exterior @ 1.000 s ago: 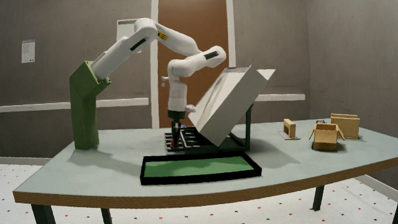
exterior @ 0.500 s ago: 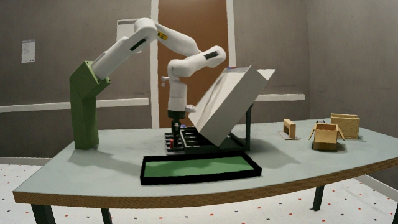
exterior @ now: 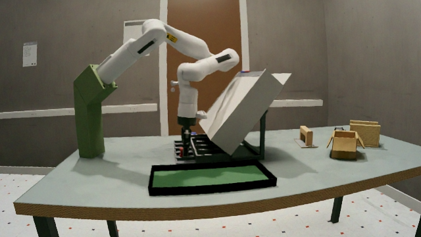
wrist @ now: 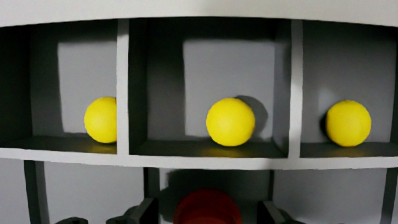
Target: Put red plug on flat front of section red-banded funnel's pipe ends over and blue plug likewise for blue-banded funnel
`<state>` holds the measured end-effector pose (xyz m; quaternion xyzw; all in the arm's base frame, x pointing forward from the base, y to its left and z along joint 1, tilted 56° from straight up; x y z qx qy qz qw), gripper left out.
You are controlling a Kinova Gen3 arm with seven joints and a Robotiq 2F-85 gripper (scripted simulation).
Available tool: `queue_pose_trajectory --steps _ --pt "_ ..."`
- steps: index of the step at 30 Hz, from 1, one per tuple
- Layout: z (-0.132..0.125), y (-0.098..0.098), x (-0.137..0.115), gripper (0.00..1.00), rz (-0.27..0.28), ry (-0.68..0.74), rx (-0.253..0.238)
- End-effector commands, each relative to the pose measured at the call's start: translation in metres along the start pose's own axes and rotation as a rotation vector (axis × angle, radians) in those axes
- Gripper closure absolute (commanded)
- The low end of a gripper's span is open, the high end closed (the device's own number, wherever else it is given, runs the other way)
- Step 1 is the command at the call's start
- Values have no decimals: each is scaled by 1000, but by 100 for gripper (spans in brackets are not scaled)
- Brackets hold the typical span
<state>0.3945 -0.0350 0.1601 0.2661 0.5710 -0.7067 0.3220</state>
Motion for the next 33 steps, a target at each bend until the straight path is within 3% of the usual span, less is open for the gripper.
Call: queue_pose_trajectory --steps 1,9,10,26,27,33 --pt "0 0 0 35 0 0 0" --pt "0 0 0 35 0 0 0" --pt "0 -20 11 35 95 0 9" --pt "0 -20 11 35 95 0 9" --pt "0 -39 12 35 95 0 8" --pt "0 -39 12 35 95 0 8"
Point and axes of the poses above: the point where the finger pads meet when closed, its own y axis out along the fingers, its own z axis across the jaws, x = y × z, the point moved 8 cm from there along -y, back along the fingers, and after that the axes turned 2 degrees about y, right-handed, at the moved point
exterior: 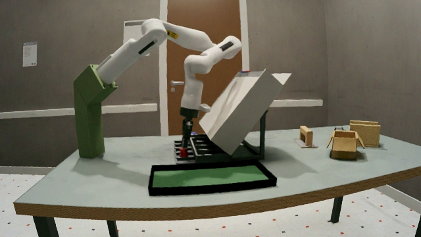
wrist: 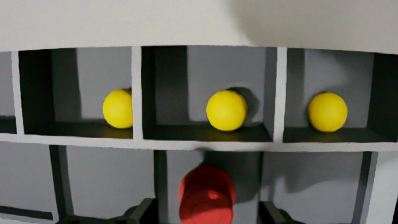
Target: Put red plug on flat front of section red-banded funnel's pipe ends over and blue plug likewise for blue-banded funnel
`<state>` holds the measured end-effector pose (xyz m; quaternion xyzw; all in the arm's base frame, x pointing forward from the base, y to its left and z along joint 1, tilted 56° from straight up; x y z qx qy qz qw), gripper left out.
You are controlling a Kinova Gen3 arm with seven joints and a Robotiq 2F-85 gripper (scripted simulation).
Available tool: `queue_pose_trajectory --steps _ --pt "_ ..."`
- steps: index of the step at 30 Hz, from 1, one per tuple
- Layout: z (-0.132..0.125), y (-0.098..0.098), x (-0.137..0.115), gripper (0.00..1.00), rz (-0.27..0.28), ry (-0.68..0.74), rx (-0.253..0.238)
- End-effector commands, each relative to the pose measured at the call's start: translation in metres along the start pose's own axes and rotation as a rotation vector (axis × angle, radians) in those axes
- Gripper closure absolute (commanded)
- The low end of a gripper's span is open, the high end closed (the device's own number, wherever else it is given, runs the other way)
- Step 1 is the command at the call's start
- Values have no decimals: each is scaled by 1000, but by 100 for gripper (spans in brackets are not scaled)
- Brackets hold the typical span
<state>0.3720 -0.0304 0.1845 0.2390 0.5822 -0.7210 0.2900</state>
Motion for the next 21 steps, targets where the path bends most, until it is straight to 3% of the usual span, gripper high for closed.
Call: queue_pose_trajectory --steps 1,10,11,21 --pt "-1 -5 17 35 186 2 8" --pt "-1 -5 17 35 186 2 8" --pt "-1 -24 21 35 185 1 9" --pt "-1 -24 21 35 185 1 9"
Point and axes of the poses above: the point where the finger pads meet when closed, its own y axis out along the fingers, its own z axis across the jaws, x = y × z, the point moved 8 cm from there along -y, back along the fingers, and after that the axes turned 2 degrees about y, right-handed, at the moved point
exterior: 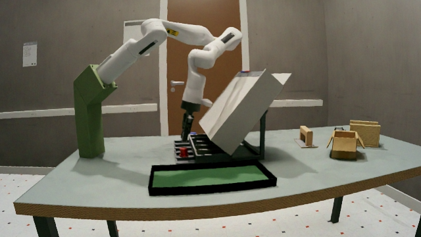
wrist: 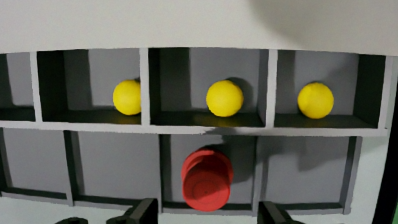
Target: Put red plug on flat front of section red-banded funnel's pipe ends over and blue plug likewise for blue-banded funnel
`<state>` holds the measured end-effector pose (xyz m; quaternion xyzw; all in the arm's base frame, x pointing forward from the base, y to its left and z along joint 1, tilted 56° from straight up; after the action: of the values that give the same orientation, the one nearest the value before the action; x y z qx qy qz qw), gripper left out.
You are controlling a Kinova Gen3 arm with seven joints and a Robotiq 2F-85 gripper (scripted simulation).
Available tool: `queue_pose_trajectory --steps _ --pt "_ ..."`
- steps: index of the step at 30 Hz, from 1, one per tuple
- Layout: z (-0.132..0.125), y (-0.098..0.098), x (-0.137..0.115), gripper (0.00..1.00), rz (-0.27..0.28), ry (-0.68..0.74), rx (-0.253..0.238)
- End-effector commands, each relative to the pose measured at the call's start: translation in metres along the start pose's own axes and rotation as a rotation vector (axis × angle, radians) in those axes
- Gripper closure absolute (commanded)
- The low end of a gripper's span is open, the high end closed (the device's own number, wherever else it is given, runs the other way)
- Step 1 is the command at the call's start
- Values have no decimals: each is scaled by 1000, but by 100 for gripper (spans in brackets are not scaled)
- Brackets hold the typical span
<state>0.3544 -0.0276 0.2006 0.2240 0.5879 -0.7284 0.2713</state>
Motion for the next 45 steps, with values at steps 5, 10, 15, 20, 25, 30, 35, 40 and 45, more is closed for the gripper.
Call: queue_pose_trajectory --steps 5,10,15,20,25,30,35,40,45 --pt "-2 1 19 35 237 2 8" --pt "-2 -19 25 35 237 3 9" --pt "-2 -19 25 35 237 3 9" --pt "-2 -19 25 35 237 3 9" --pt "-2 -66 36 35 236 3 8" --pt "-2 -66 35 35 224 3 7" --pt "-2 -67 33 35 200 2 4" --pt "-2 -67 32 35 191 2 3" --pt "-1 -66 32 35 191 2 5"
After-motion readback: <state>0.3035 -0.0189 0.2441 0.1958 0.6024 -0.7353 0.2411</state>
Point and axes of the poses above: the point where the finger pads meet when closed, its own y axis out along the fingers, its own z axis across the jaws, x = y × z, the point moved 8 cm from there along -y, back along the fingers, and after that the axes turned 2 degrees about y, right-handed, at the moved point
